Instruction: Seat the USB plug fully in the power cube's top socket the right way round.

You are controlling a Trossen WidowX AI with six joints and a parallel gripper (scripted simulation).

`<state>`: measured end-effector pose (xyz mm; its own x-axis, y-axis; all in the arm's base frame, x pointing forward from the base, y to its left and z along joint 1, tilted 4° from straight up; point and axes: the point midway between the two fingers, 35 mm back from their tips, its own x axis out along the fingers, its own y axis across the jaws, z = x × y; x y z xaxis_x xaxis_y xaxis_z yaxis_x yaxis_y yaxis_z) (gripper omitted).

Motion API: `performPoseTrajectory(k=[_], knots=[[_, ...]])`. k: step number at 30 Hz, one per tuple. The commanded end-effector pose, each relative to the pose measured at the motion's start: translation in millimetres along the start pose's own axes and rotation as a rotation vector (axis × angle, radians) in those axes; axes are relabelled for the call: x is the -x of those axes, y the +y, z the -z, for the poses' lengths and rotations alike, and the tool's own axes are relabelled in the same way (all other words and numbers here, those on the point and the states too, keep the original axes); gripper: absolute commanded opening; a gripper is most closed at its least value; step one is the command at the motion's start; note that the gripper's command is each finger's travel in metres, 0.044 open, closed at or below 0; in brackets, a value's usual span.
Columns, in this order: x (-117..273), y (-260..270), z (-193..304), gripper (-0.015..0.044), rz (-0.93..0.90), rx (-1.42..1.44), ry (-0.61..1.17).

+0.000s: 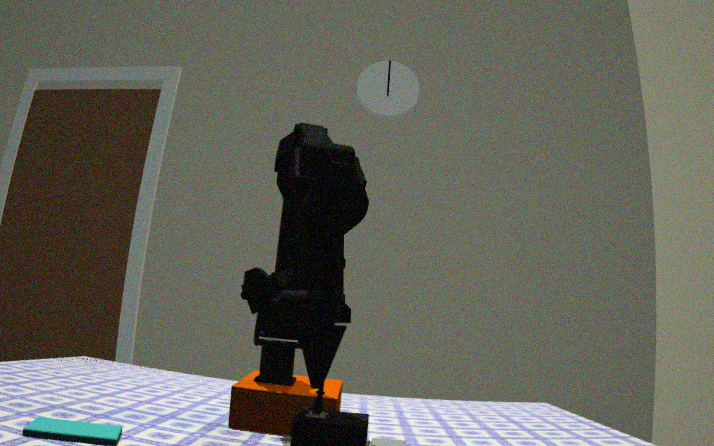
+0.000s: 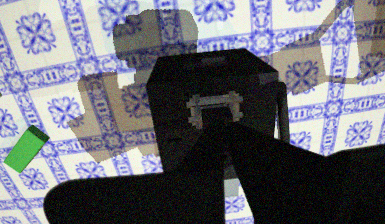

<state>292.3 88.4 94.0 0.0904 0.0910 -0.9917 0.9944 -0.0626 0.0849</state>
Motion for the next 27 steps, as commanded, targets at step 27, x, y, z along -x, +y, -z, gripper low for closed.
performPoseTrajectory(k=[27], knots=[[-4.5, -0.1, 0.1, 0.0000, 0.002, 0.003, 0.003]])
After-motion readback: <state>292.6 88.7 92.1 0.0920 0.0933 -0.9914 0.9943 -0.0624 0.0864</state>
